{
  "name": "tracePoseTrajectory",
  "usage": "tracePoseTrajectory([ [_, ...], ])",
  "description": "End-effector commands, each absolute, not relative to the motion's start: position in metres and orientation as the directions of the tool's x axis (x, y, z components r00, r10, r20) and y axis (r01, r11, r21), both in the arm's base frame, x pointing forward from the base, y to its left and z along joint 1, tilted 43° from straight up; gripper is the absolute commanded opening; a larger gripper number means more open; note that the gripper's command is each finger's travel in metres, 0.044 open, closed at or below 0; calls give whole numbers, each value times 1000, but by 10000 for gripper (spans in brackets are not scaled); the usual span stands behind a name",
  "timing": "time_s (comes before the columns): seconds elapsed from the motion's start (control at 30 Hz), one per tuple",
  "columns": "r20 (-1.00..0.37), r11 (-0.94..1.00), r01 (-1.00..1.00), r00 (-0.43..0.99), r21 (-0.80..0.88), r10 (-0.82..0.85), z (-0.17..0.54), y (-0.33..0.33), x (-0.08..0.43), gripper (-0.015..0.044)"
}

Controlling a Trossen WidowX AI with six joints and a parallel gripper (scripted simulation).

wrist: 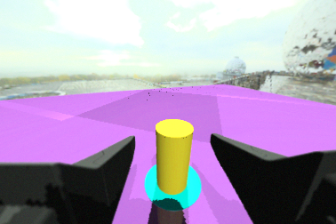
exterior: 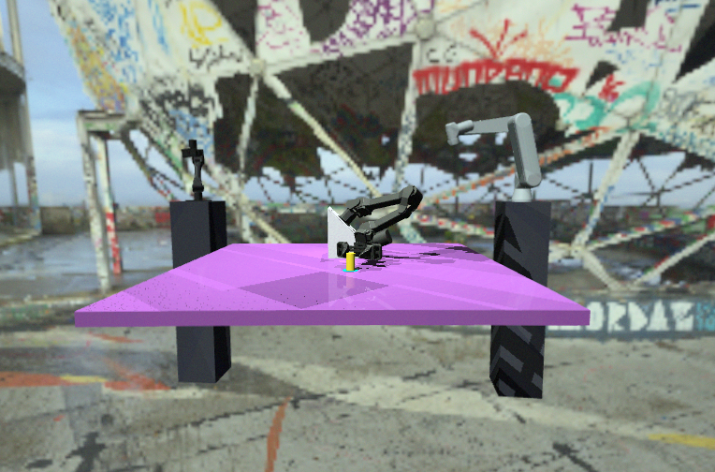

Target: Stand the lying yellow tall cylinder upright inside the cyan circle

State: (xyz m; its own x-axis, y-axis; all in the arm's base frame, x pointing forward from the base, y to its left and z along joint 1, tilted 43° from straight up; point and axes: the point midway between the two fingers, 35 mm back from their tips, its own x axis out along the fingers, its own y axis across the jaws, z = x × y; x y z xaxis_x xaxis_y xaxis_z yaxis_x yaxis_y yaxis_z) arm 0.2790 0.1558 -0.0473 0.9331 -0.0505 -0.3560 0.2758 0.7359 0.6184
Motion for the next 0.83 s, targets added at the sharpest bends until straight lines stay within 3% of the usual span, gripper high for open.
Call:
tracePoseTrajectory([
  [0.0, -354, 734, 279, 933, 619, -56, -47, 155, 279, 400],
  [0.8, -350, 733, 281, 935, 619, -63, 16, 94, 294, 400],
])
